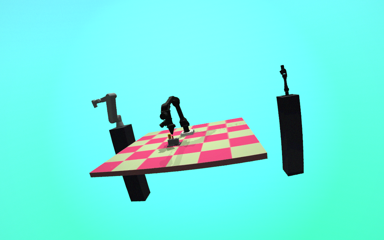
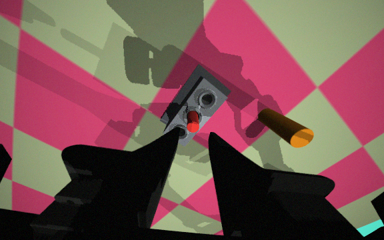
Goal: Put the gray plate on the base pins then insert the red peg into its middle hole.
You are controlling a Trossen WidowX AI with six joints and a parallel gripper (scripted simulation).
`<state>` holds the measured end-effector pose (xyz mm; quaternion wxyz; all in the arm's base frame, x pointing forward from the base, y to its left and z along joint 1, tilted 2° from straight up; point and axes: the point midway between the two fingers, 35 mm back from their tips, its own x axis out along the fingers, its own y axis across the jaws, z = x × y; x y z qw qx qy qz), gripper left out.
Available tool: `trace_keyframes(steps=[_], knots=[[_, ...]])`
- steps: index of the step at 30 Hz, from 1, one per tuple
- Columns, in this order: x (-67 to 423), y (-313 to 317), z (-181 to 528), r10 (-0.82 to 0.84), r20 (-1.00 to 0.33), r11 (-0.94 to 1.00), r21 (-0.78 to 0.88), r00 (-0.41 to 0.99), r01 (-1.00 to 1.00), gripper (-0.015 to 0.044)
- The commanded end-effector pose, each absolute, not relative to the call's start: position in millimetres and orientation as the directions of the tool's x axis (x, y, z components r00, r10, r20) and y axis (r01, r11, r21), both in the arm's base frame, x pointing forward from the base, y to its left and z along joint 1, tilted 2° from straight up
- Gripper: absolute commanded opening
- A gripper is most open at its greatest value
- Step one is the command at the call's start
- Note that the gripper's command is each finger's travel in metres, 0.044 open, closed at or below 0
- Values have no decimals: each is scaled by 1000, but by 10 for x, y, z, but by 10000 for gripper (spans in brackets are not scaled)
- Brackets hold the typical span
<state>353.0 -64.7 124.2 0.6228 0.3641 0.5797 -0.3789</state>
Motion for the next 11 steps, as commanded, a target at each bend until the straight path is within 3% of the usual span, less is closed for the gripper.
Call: trace_keyframes(steps=[1, 11], knots=[[3528, -645, 1279, -47, -998, 451, 19, 45, 892, 150], [3507, -653, 1346, -47, -998, 451, 18, 45, 892, 150]])
